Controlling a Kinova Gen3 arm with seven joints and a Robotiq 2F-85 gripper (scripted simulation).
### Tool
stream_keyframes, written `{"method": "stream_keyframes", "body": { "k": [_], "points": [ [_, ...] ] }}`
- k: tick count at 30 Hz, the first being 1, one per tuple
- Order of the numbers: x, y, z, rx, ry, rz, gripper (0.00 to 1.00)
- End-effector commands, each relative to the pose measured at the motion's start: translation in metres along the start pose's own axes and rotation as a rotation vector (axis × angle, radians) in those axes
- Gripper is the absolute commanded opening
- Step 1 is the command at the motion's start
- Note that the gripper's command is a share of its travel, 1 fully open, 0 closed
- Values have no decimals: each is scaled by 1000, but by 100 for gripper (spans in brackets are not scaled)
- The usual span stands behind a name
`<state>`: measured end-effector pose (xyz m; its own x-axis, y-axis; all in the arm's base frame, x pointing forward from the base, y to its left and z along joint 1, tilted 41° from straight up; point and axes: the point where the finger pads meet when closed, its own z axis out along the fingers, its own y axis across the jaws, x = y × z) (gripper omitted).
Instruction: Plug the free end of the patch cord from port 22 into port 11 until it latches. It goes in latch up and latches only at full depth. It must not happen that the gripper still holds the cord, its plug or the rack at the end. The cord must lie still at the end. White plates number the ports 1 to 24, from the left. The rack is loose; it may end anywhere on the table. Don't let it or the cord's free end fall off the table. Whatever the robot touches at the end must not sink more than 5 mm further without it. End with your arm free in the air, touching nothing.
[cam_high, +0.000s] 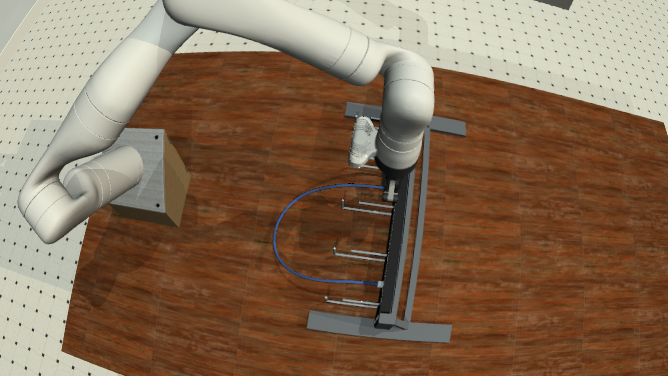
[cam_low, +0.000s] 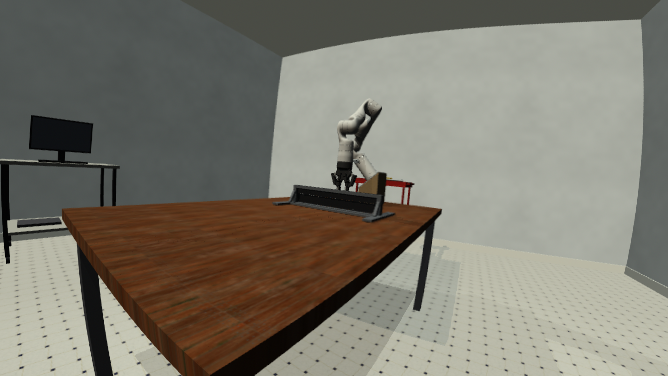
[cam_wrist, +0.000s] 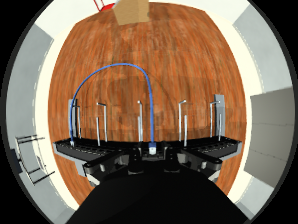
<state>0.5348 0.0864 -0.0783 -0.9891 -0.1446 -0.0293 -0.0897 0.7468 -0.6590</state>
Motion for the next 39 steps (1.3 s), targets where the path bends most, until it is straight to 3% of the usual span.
{"method": "stream_keyframes", "body": {
  "k": [1, 24, 39],
  "points": [
    [-1, 0, -1, -1, -2, 0, 37],
    [-1, 0, -3, -1, -2, 0, 37],
    [-1, 0, -31, -1, -2, 0, 37]
  ]
}}
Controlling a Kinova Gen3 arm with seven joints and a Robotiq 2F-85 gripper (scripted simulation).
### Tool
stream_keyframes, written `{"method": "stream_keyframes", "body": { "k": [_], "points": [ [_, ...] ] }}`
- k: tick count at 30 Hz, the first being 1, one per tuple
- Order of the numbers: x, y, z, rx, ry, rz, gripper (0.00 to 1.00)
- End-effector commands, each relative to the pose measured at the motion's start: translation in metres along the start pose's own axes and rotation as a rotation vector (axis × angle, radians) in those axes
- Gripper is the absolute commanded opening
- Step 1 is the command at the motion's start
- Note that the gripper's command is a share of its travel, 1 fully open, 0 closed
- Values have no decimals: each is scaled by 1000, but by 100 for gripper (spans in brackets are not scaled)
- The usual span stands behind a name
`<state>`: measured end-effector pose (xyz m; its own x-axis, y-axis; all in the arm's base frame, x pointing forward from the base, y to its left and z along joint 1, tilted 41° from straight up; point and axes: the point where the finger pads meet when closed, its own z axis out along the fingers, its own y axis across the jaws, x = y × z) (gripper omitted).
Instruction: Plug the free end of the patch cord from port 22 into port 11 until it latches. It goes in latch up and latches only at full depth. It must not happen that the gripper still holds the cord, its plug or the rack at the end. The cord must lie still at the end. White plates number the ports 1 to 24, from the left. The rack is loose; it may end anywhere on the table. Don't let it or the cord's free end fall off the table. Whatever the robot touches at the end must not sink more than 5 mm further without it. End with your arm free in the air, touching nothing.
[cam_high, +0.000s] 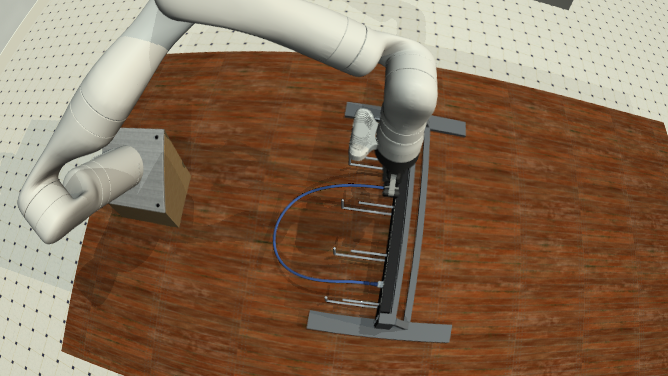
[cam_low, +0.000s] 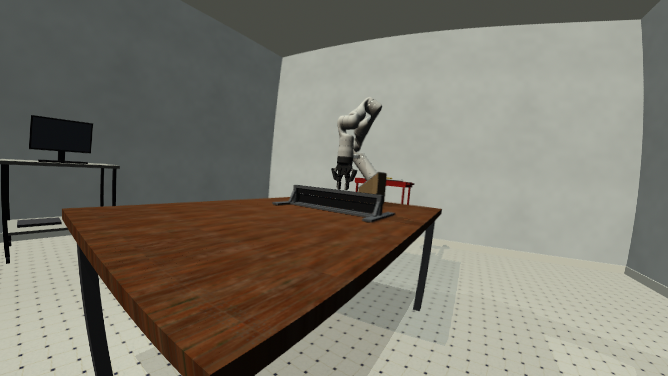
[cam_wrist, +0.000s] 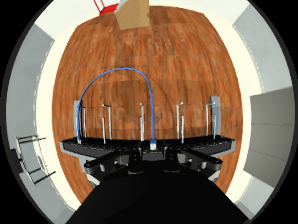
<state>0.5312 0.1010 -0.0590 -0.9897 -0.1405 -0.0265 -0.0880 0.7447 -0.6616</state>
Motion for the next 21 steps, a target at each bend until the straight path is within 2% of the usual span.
{"method": "stream_keyframes", "body": {
  "k": [1, 13, 21],
  "points": [
    [-2, 2, -10, -5, -7, -1, 37],
    [-2, 2, -46, -5, -7, -1, 37],
    [-2, 2, -55, -5, -7, -1, 37]
  ]
}}
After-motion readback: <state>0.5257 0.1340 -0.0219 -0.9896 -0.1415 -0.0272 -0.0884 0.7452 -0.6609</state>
